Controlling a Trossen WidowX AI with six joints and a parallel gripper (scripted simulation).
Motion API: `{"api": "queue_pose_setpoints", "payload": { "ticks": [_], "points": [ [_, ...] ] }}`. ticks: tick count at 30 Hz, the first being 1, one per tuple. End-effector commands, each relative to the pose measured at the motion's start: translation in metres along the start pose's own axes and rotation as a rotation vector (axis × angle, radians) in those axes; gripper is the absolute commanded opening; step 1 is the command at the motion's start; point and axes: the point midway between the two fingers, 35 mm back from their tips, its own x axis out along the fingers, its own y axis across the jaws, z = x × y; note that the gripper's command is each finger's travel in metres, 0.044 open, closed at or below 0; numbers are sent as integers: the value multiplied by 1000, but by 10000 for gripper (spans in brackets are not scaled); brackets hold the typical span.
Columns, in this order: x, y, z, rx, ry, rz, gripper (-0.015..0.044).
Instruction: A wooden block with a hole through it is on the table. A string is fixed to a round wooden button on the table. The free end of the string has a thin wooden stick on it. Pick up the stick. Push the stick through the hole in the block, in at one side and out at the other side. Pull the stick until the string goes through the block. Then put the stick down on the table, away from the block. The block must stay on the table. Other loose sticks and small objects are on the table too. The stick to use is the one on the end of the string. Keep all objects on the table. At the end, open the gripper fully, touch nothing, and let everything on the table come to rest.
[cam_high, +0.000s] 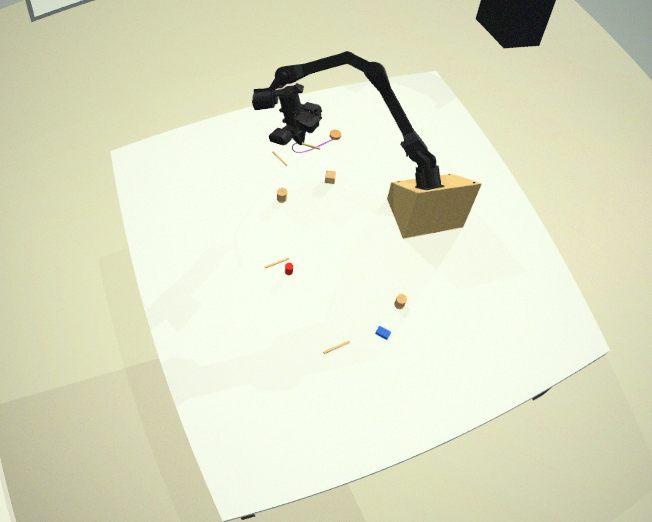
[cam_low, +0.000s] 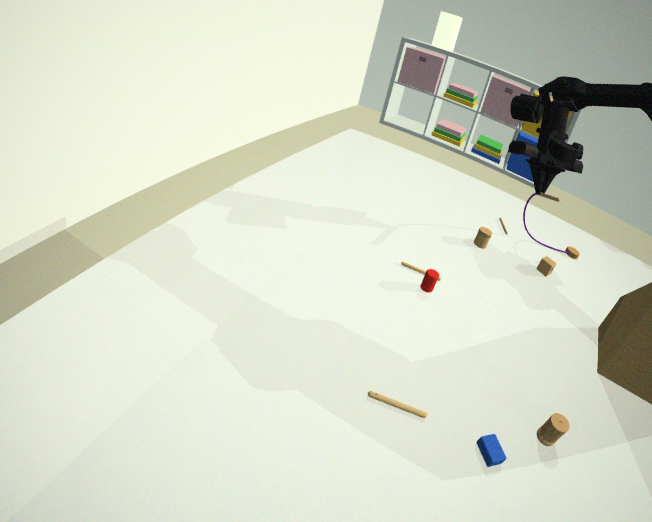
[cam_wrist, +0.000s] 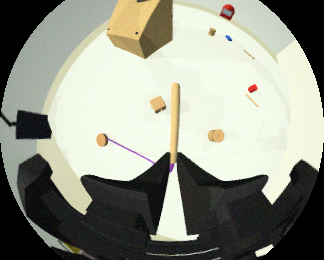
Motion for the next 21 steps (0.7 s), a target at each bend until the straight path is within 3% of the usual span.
{"api": "queue_pose_setpoints", "payload": {
  "ticks": [1,21],
  "points": [
    [-3,0,-7,-70,5,26,0],
    [-12,3,-32,-337,18,112,0]
  ]
}}
